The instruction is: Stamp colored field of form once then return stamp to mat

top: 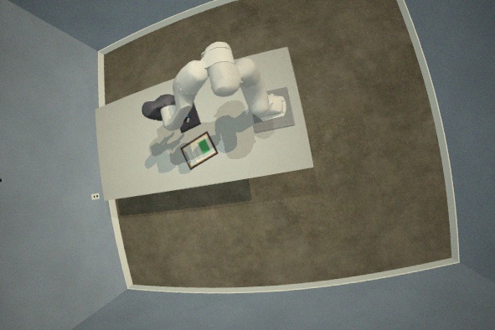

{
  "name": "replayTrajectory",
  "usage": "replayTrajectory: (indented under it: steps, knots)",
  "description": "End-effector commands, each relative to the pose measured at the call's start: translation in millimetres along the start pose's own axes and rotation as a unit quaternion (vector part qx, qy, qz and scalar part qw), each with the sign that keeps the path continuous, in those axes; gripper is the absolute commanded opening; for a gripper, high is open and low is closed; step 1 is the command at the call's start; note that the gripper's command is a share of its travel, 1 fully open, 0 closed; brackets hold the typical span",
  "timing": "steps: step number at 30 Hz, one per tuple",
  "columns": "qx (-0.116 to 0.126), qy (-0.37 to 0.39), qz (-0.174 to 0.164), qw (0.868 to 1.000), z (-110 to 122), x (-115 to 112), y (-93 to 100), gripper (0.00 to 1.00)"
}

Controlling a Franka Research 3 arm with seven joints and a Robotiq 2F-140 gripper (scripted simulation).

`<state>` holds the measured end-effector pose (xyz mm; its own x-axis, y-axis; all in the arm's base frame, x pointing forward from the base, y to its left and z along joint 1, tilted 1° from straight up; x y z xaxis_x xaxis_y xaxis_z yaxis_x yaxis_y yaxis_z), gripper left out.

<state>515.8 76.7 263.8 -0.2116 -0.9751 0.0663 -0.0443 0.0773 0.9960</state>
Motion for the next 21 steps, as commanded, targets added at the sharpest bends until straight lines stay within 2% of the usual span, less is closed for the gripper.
replayTrajectory:
  steps: [1, 5, 7, 12, 21]
  knots:
    - [-0.009, 0.138, -0.019, 0.99, -38, 27, -11.5, 0.52]
    - [-0.009, 0.159, -0.019, 0.987, -60, 48, -20.0, 0.52]
    - [-0.009, 0.159, -0.019, 0.987, -60, 48, -20.0, 0.52]
    - [-0.012, 0.218, -0.025, 0.976, -72, 60, -24.4, 0.52]
    - [-0.019, 0.309, -0.042, 0.95, -75, 63, -24.9, 0.52]
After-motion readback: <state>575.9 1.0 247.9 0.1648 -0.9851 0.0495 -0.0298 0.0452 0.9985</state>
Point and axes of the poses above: the point where the finger pads meet when closed, its own y axis back along the fingers, its own z axis across the jaws, x = y × z, the point moved 10 cm from there along y, back along the fingers, and after that the axes turned 3 degrees about y, right-handed, at the moved point
